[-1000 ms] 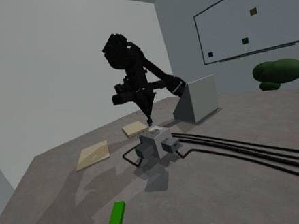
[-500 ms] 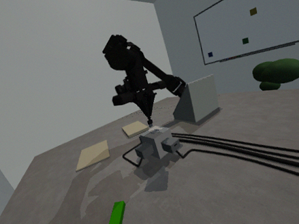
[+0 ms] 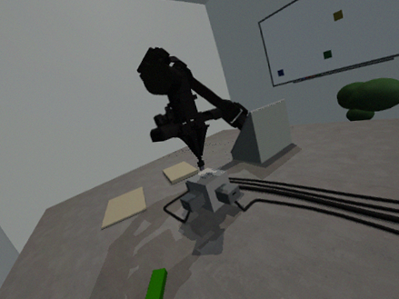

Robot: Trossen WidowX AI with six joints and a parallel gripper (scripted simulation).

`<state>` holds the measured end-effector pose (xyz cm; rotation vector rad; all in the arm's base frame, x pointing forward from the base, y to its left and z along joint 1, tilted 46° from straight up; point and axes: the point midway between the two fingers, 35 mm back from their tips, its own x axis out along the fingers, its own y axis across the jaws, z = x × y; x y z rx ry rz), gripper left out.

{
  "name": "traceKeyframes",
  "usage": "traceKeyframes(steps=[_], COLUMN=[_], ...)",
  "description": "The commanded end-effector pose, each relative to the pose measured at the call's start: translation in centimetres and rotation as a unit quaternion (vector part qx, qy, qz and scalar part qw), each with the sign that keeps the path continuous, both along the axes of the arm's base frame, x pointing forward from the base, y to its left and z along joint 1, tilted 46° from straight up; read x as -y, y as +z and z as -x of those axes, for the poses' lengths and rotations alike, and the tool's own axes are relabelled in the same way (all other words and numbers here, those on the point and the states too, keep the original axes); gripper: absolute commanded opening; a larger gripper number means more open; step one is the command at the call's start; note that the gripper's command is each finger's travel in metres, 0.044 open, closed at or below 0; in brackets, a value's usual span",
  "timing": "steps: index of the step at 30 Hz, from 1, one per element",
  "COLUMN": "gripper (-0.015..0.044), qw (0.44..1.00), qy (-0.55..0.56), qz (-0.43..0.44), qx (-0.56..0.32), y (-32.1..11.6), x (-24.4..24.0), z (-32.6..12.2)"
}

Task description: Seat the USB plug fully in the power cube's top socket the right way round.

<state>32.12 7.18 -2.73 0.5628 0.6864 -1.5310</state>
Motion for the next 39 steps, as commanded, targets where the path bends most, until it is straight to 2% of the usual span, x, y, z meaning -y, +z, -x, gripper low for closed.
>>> traceKeyframes(steps=[1, 39], gripper=[0.0000, 0.0000], qw=[1.000, 1.000], qy=[0.001, -0.003], qz=[-0.004, -0.018], qx=[-0.001, 0.003], y=[0.03, -0.44], x=[-0.04, 0.12], z=[0.02, 0.05])
